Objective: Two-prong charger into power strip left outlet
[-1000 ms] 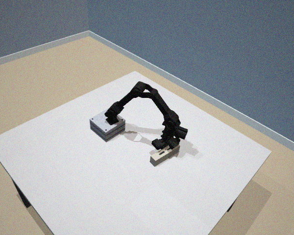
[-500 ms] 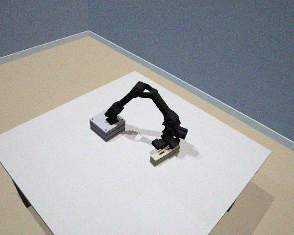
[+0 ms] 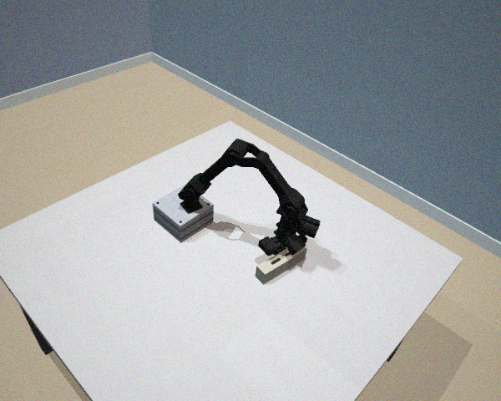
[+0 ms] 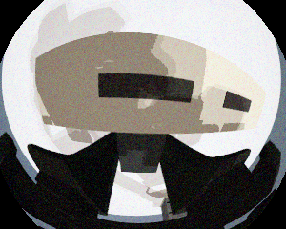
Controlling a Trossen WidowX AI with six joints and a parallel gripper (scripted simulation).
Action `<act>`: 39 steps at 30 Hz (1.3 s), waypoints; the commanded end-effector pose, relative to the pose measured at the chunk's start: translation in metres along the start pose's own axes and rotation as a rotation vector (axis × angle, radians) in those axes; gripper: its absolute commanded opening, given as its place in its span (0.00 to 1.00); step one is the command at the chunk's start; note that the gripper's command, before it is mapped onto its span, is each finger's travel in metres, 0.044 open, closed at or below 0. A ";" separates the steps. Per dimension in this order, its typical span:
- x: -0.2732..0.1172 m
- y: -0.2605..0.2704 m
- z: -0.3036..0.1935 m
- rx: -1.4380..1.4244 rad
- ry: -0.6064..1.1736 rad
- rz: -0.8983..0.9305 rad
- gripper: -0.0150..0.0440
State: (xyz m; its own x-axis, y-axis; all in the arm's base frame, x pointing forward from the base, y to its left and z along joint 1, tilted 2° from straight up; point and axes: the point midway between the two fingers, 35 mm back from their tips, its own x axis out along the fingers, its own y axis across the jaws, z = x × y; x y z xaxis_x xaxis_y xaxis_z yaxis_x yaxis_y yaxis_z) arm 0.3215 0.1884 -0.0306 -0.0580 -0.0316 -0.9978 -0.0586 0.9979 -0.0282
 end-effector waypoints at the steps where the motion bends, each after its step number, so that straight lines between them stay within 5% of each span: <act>1: -0.004 0.000 0.008 0.005 -0.030 0.005 0.25; 32: 0.000 0.000 0.000 0.000 0.000 0.000 0.25; 39: 0.000 0.000 0.000 0.000 0.000 0.000 0.57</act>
State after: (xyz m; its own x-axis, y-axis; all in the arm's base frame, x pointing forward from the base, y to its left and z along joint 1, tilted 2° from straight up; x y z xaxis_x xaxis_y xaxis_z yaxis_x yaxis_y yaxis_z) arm 0.3211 0.1881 -0.0307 -0.0596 -0.0324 -0.9977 -0.0585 0.9979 -0.0289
